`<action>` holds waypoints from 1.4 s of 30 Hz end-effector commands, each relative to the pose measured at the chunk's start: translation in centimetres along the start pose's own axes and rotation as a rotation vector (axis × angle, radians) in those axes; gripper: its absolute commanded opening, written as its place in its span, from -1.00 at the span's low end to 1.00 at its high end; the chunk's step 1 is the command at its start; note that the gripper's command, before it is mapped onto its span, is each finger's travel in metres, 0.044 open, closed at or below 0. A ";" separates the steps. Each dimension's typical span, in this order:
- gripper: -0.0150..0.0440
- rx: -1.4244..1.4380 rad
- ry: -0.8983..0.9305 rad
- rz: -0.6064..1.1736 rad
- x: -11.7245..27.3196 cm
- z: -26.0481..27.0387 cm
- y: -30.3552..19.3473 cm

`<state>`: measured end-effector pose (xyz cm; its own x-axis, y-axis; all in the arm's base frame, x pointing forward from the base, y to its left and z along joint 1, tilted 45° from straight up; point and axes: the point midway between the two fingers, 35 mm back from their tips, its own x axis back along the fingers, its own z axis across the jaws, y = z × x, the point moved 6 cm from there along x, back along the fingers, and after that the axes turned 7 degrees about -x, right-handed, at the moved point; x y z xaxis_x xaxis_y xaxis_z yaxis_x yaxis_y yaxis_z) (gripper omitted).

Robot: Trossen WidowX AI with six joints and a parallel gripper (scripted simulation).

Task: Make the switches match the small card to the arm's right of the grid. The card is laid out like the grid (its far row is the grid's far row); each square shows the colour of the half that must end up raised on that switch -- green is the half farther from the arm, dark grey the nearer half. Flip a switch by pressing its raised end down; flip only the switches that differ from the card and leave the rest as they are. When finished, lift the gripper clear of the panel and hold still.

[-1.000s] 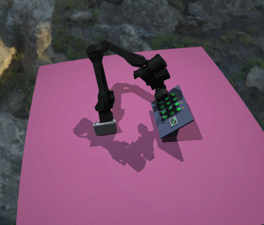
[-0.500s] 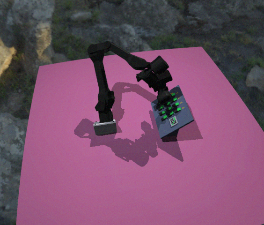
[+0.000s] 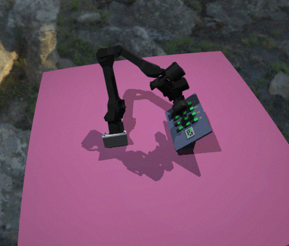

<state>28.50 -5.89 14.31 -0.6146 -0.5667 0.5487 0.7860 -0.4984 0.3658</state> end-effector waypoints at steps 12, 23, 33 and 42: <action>-0.49 -0.003 -0.003 -0.002 -0.1 0.0 0.0; -0.49 -0.003 -0.003 -0.002 -0.2 0.0 0.0; -0.49 -0.003 -0.003 -0.002 -0.4 0.0 0.0; -0.49 -0.003 -0.003 -0.002 -0.5 0.0 0.0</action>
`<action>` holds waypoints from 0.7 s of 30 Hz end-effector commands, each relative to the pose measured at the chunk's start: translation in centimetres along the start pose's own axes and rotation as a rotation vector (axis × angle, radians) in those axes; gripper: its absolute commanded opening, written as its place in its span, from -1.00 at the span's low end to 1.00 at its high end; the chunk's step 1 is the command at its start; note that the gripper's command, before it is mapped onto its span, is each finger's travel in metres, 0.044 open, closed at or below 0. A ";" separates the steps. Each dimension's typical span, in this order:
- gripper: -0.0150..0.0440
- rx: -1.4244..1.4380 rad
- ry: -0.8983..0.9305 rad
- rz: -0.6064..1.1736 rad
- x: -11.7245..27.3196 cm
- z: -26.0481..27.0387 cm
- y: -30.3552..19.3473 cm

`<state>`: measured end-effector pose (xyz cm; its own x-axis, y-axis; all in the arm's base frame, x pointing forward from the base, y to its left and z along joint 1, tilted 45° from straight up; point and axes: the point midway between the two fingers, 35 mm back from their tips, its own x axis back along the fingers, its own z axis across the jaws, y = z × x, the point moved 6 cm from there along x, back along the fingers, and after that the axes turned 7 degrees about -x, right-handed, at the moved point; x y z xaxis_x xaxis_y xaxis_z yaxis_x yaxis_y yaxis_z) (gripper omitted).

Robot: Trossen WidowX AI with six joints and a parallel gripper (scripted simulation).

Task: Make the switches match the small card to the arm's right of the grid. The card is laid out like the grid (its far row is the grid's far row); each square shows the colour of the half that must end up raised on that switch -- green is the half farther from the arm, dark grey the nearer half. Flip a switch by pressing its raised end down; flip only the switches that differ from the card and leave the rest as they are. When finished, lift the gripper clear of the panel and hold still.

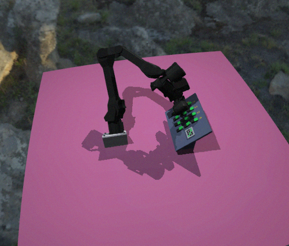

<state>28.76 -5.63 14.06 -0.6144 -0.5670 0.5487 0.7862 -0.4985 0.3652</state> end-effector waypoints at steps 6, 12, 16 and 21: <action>-0.49 -0.002 -0.003 -0.003 -0.1 0.0 0.0; -0.49 -0.001 -0.013 0.022 4.3 -0.3 0.4; -0.49 -0.004 -0.010 0.026 6.3 -0.1 0.4; -0.49 -0.004 -0.010 0.026 6.3 -0.1 0.4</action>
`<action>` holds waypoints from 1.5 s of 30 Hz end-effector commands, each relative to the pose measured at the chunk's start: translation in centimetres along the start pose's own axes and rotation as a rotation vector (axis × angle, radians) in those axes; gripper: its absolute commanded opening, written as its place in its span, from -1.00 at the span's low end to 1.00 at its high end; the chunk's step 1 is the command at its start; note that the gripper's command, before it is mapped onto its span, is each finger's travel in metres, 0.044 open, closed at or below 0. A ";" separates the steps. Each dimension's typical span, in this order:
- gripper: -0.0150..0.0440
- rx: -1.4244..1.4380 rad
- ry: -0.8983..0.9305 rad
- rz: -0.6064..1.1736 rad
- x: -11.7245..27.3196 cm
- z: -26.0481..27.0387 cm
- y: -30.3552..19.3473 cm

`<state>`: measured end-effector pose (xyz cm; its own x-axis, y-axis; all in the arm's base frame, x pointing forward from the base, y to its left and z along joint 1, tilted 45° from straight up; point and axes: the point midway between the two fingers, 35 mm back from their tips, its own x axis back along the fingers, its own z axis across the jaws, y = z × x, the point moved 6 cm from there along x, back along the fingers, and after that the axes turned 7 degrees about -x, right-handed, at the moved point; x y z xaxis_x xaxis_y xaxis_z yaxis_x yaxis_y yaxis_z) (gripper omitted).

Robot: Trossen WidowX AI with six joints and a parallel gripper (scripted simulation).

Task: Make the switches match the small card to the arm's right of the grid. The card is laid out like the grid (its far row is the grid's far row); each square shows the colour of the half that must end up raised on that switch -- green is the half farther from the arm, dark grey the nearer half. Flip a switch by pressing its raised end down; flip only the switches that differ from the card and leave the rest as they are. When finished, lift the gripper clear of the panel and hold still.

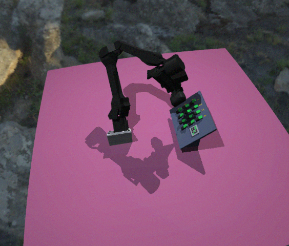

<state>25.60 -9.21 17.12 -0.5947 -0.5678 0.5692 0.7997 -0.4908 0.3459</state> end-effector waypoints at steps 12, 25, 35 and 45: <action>-0.49 0.007 0.006 -0.014 -1.6 -3.2 0.3; -0.49 0.007 0.011 -0.026 -3.9 -3.1 0.2; -0.49 0.008 0.011 -0.026 -5.1 -3.1 0.2; -0.49 0.008 0.012 -0.026 -5.3 -3.1 0.2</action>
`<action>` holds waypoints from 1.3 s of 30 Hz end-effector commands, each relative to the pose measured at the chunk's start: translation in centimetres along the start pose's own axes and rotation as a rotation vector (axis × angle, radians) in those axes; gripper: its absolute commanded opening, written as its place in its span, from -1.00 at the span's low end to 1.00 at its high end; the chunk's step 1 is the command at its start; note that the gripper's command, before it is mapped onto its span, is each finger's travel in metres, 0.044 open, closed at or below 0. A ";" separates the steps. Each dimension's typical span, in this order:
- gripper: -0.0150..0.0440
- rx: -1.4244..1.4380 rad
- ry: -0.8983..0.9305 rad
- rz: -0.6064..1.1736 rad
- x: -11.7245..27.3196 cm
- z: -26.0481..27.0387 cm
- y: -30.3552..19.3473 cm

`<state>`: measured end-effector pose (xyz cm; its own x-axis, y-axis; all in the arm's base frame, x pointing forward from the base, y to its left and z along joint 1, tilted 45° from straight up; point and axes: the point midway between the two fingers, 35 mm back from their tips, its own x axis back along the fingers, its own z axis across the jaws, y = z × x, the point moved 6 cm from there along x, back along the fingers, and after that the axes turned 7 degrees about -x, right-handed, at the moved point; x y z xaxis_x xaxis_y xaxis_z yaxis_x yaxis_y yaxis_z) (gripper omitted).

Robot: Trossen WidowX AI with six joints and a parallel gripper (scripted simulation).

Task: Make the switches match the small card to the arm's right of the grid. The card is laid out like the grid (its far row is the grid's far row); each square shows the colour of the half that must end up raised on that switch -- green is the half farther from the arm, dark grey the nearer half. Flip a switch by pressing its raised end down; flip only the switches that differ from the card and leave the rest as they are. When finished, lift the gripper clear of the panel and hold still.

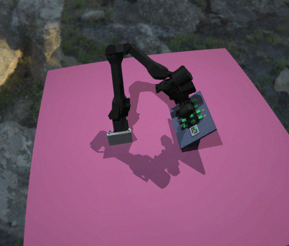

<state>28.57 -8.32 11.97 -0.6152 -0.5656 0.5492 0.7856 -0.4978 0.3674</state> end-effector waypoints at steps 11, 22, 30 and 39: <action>-0.49 -0.003 -0.004 -0.002 0.0 0.0 0.0; -0.49 -0.003 -0.003 -0.002 -0.2 0.0 0.0; -0.49 -0.003 -0.003 -0.002 -0.3 0.0 0.0; -0.49 -0.003 -0.003 -0.002 -0.4 0.0 0.0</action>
<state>28.76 -8.12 11.76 -0.6147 -0.5660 0.5494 0.7859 -0.4985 0.3658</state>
